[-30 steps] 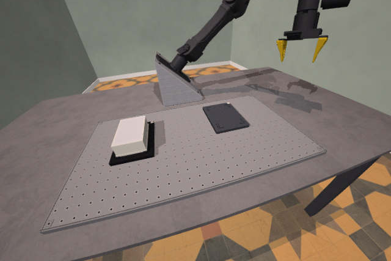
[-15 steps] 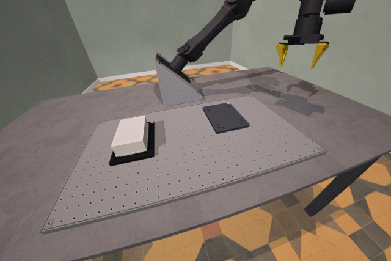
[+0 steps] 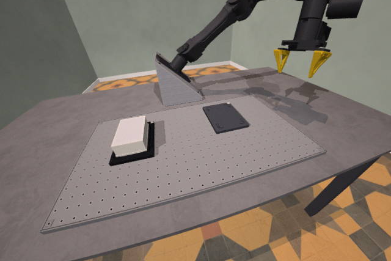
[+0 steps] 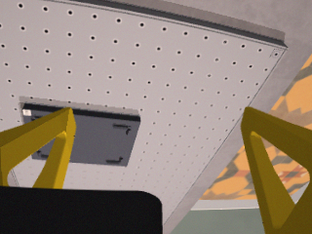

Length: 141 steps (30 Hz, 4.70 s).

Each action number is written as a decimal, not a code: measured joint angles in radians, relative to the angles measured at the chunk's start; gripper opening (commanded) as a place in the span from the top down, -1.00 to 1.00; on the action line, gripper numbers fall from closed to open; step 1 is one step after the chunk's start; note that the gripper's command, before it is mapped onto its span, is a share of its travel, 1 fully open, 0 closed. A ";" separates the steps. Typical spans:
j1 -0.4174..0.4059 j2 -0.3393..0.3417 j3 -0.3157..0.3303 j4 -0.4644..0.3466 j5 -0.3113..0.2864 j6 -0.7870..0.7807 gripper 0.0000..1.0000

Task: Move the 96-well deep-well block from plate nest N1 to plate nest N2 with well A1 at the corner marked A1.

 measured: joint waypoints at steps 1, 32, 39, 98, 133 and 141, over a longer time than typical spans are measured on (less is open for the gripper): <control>-0.009 0.005 -0.009 0.006 -0.003 -0.005 -1.00; -0.219 0.203 -0.076 0.069 -0.024 0.102 -1.00; -0.269 0.254 -0.106 0.087 -0.030 0.126 -1.00; -0.661 0.615 -0.229 0.196 -0.067 0.337 -1.00; -0.913 0.836 -0.315 0.270 -0.087 0.456 -1.00; -0.978 0.912 -0.346 0.285 -0.087 0.486 -1.00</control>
